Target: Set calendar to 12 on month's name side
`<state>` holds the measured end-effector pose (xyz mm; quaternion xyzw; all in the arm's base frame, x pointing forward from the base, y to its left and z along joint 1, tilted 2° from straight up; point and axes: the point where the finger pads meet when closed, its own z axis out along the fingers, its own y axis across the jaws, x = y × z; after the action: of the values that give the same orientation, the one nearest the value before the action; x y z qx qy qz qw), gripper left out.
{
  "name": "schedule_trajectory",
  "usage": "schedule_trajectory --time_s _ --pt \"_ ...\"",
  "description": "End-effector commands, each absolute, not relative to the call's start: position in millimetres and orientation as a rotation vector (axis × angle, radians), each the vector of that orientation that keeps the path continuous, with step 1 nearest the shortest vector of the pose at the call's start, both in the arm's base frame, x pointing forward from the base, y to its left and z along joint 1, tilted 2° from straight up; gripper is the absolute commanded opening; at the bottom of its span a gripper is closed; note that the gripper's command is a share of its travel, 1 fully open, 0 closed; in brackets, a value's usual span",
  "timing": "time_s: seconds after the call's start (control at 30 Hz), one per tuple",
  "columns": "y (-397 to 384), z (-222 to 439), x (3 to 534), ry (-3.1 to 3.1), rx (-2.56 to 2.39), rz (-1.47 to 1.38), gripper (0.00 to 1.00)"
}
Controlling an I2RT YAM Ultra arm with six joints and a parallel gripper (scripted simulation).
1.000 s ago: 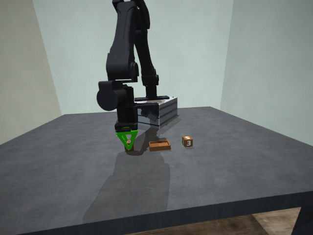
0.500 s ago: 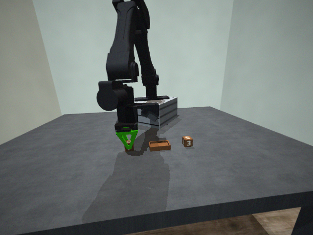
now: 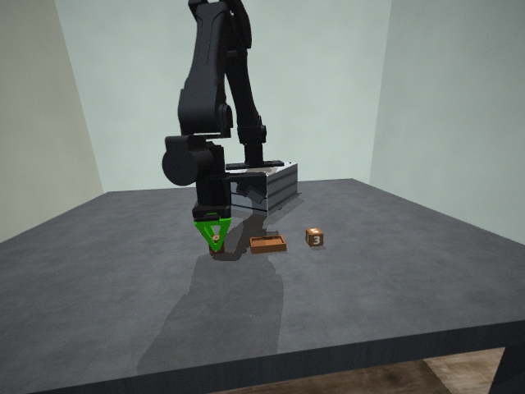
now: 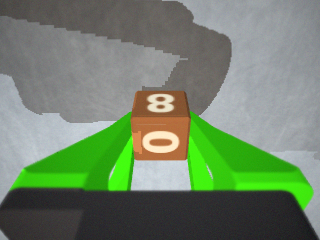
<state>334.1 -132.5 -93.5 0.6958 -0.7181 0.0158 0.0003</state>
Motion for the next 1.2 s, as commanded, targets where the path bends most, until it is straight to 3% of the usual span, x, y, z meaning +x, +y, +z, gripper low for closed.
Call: schedule_trajectory --time_s 0.0,1.17 --pt "-133.1 -90.6 337.0 -2.261 2.191 0.063 0.26" --pt "-133.2 -94.4 337.1 -2.261 2.191 0.063 0.26"
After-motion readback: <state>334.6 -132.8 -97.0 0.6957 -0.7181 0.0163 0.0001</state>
